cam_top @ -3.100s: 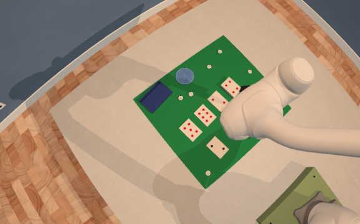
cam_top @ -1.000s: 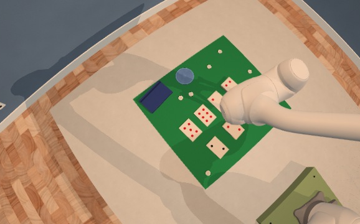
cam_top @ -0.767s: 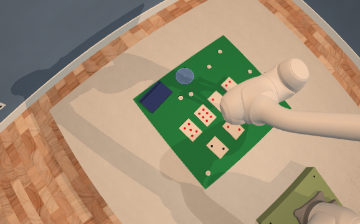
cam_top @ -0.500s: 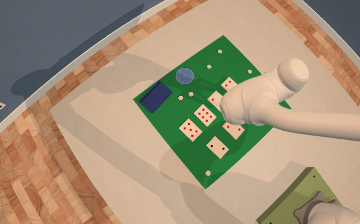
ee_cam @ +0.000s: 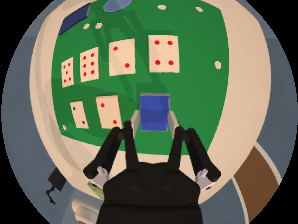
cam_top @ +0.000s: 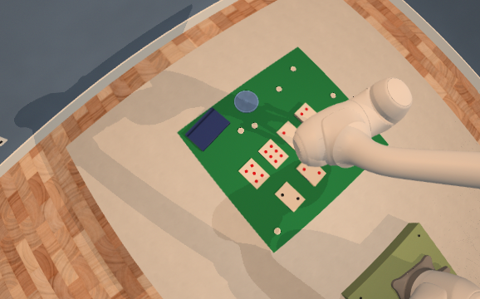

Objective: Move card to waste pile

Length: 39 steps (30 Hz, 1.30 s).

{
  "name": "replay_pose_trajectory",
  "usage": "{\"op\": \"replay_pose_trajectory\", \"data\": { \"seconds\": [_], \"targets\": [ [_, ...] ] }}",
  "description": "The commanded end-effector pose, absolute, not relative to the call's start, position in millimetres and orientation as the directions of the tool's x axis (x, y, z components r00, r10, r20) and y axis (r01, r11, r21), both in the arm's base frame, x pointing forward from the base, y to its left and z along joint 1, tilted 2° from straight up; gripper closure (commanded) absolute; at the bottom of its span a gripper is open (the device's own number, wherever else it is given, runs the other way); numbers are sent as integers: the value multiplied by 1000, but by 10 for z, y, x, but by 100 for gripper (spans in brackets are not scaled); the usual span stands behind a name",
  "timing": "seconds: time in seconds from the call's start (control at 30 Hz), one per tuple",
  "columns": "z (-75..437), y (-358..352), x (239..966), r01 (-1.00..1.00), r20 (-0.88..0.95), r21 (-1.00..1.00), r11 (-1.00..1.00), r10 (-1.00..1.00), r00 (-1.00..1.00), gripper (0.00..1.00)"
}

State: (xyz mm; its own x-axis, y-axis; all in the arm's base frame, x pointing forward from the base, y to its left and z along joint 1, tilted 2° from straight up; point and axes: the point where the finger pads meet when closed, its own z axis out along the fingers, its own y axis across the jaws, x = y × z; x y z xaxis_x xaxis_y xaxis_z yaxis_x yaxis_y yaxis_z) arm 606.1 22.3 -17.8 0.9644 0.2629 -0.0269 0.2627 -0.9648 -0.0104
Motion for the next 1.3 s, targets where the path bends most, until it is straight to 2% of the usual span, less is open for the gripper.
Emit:
{"op": "replay_pose_trajectory", "data": {
  "seconds": [0.0,1.27],
  "targets": [
    [-177,224,6061,263,-27,-11,-965,263,964,50],
    [-245,225,6059,263,-27,-11,-965,263,964,50]
  ]
}}
